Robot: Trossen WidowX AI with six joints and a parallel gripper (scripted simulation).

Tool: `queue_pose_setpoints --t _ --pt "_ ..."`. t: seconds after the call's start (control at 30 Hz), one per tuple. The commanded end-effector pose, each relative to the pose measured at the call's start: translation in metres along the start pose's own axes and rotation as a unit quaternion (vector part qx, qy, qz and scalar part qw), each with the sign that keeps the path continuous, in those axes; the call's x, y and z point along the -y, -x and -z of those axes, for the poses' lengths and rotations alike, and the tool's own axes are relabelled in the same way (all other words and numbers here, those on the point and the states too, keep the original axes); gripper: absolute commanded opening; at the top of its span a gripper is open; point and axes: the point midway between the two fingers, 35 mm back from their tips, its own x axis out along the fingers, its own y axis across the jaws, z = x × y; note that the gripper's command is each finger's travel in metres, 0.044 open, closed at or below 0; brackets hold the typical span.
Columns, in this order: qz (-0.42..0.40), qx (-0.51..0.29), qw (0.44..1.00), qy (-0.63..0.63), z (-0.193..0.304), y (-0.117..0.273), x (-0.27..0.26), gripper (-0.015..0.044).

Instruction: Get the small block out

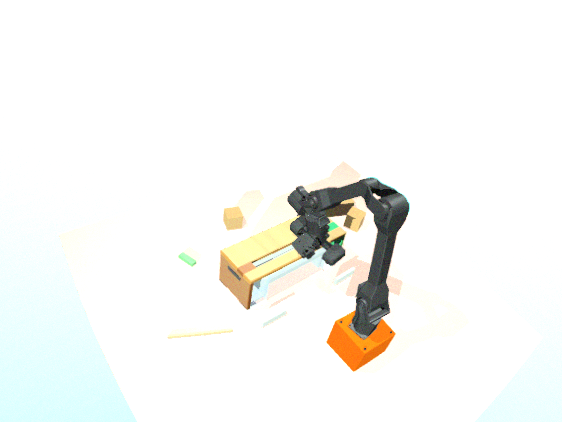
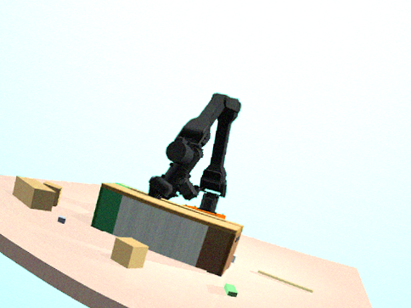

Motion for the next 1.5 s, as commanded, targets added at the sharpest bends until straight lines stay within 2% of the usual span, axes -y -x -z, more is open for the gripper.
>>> queue_pose_setpoints --t 0.0,0.53,0.63,0.77,0.93,0.97,1.07,1.2,1.33,1.47 --pt "0.001 -0.003 1.000 -0.002 0.011 -0.003 0.000 0.0400" --pt "0.001 -0.005 1.000 -0.003 0.048 -0.016 0.000 0.0400" --pt "0.000 -0.005 1.000 -0.003 0.053 -0.002 0.001 0.0400" --pt "0.000 -0.004 1.000 -0.005 0.065 0.040 -0.001 0.0400" --pt "0.005 -0.005 1.000 -0.006 0.066 0.039 0.002 0.0400" --pt "0.006 -0.005 1.000 -0.013 0.066 0.040 0.002 0.0374" --pt "0.027 -0.006 0.994 -0.107 0.071 0.047 0.005 0.0295" --pt "0.032 0.021 0.952 -0.304 0.075 0.046 0.001 0.0285" --pt "0.026 0.051 0.863 -0.502 0.079 0.043 -0.004 0.0285" --pt "0.011 0.079 0.735 -0.674 0.082 0.042 -0.008 0.0285"
